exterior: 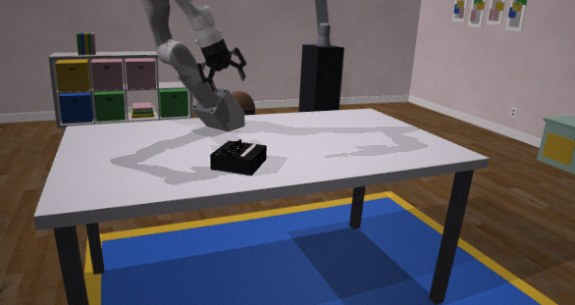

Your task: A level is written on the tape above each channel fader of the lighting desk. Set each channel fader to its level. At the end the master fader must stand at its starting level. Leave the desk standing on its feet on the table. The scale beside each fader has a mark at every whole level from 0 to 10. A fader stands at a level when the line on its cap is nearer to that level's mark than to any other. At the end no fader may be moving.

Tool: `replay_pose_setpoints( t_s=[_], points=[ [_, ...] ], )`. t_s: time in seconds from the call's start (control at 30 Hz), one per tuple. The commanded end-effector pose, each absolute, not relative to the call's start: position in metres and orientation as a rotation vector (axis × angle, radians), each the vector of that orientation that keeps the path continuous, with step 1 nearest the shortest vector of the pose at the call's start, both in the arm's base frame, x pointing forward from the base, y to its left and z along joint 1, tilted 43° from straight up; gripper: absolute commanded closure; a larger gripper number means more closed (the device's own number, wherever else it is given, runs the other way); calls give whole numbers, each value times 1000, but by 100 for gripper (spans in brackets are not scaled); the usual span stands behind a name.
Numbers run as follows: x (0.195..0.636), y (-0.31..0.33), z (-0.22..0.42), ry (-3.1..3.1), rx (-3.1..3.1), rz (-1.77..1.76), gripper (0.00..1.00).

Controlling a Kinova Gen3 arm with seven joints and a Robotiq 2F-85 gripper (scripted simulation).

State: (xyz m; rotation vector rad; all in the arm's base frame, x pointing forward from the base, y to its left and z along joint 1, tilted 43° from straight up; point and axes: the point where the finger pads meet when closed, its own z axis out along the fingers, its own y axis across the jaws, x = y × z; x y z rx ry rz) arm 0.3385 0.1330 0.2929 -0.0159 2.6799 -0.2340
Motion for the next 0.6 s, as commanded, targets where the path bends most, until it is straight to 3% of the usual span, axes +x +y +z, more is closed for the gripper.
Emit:
replay_pose_setpoints(
  t_s=[0.0, 0.57],
  points=[
    [340, 132, 293, 2675, -4, -242, 0],
    [342, 130, 281, 2665, -6, -332, 0]
  ],
)
